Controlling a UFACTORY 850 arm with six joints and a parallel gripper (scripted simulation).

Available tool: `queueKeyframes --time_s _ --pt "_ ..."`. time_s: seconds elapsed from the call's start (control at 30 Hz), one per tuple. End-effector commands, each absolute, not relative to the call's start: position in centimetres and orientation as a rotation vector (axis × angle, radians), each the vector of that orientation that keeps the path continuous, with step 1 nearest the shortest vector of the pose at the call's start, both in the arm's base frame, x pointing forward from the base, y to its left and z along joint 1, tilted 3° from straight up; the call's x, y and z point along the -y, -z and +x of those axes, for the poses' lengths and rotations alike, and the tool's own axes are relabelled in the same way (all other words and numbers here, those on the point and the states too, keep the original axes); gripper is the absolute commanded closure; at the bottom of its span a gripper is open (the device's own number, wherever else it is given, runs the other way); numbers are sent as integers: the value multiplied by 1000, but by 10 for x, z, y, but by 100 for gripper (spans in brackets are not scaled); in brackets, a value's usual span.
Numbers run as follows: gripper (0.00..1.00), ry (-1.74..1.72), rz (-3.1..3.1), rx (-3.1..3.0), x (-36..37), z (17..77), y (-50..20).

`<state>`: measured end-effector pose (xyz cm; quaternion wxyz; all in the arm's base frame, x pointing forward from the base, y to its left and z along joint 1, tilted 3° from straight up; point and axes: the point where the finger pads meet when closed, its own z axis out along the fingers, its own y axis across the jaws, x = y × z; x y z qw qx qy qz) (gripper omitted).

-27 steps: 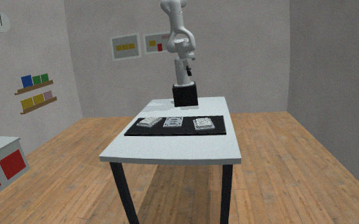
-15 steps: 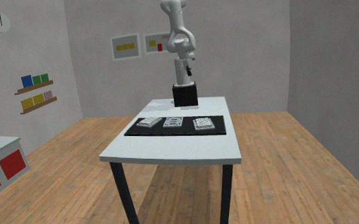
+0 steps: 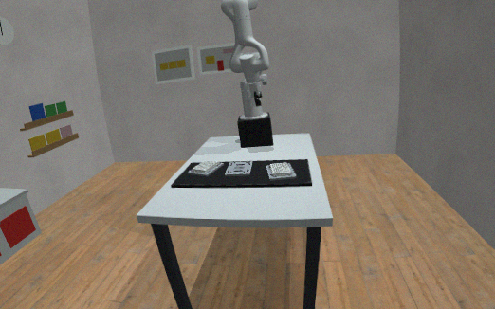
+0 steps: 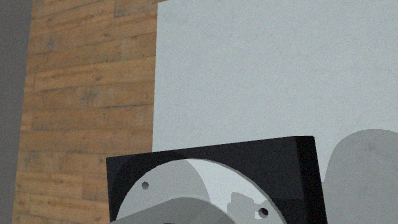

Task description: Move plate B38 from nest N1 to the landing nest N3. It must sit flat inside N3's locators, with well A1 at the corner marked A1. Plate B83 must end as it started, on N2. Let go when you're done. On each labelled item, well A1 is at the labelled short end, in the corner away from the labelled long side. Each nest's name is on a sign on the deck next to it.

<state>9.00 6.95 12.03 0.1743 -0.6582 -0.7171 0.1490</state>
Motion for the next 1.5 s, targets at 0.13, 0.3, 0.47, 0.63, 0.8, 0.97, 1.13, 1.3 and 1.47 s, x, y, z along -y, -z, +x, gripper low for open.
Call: queueKeyframes --time_s 0.13,0.3,0.47,0.63,0.8,0.97,1.13,1.3,1.47 --pt "0 -497 -2035 1972 -51 113 -115" --pt "0 -523 -2128 1932 -42 125 -113" --pt "0 -537 -2194 1902 -35 136 -110" --pt "0 -547 -2260 1871 -27 148 -107" --pt "0 -554 -2326 1837 -21 156 -105" --pt "0 -558 -2390 1801 -14 167 -103" --pt "0 -557 -2494 1738 -5 181 -99" --pt "0 -552 -2557 1696 1 191 -96" --pt "0 -540 -2640 1636 11 207 -92"
